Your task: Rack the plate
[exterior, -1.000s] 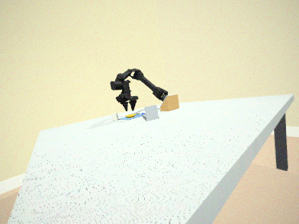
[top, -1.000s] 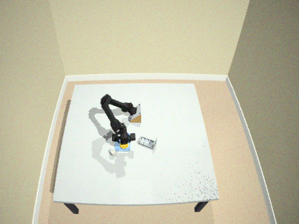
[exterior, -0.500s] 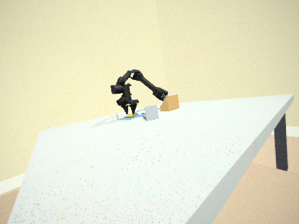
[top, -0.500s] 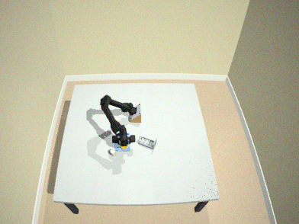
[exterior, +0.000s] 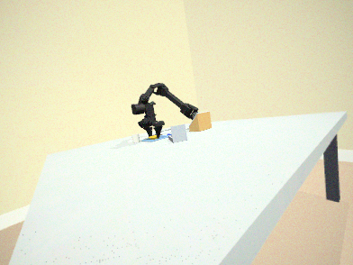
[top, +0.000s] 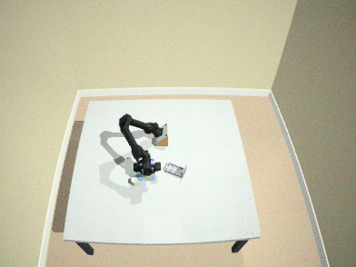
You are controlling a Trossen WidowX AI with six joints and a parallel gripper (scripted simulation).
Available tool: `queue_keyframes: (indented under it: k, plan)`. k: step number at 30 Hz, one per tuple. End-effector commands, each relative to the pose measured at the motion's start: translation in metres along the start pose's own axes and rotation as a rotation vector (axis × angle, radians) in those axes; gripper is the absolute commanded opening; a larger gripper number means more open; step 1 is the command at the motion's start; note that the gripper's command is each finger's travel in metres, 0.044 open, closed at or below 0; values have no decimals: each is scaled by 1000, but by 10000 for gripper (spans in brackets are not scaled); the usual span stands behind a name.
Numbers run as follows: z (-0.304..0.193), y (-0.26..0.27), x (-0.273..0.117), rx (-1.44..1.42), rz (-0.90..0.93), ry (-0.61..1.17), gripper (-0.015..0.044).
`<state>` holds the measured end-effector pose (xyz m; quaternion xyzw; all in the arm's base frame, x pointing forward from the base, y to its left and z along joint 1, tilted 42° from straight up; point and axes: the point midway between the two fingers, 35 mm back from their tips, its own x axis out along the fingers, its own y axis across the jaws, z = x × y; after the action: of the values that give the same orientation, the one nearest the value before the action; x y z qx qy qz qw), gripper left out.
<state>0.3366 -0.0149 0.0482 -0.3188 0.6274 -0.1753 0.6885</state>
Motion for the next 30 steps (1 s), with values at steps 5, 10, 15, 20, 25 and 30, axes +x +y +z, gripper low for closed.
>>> queue_keyframes:
  k: [5,10,15,20,25,30]
  plan:
    - [-1,-1,2,-3,-5,2,387]
    - [-1,-1,2,-3,-5,2,353]
    - [0,0,1,-4,-5,2,281]
    - [5,1,-20,-15,0,-6,150]
    - [10,3,-45,-28,4,-14,18]
    - [13,4,-68,-41,6,-22,0]
